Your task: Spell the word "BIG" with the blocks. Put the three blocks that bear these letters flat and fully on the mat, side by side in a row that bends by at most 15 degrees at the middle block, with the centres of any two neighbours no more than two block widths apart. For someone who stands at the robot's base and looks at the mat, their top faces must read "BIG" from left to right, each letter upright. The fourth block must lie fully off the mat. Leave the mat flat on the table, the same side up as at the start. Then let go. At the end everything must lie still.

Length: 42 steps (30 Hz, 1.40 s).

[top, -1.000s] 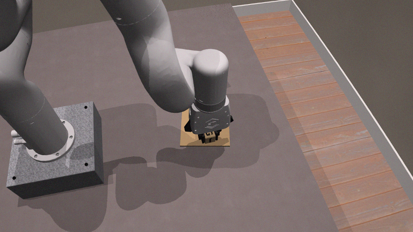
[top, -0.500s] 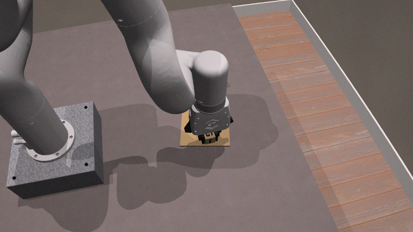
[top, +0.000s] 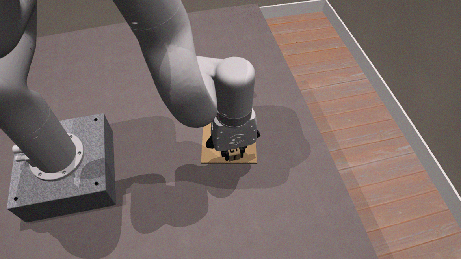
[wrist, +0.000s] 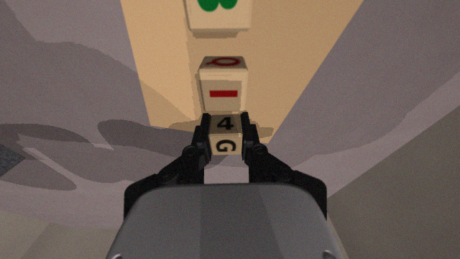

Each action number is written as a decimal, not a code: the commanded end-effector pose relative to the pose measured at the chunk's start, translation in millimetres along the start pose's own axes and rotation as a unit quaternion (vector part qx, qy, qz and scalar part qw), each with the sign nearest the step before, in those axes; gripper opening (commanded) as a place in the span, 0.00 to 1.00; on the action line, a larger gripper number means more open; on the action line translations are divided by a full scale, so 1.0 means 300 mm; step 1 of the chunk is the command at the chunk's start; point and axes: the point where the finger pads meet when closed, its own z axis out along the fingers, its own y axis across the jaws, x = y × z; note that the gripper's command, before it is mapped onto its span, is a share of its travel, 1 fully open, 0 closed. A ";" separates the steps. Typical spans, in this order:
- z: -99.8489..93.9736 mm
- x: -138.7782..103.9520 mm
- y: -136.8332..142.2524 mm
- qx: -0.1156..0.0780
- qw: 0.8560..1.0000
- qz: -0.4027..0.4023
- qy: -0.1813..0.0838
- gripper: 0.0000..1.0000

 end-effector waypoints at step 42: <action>-0.003 0.000 0.004 -0.002 1.000 0.000 0.000 0.47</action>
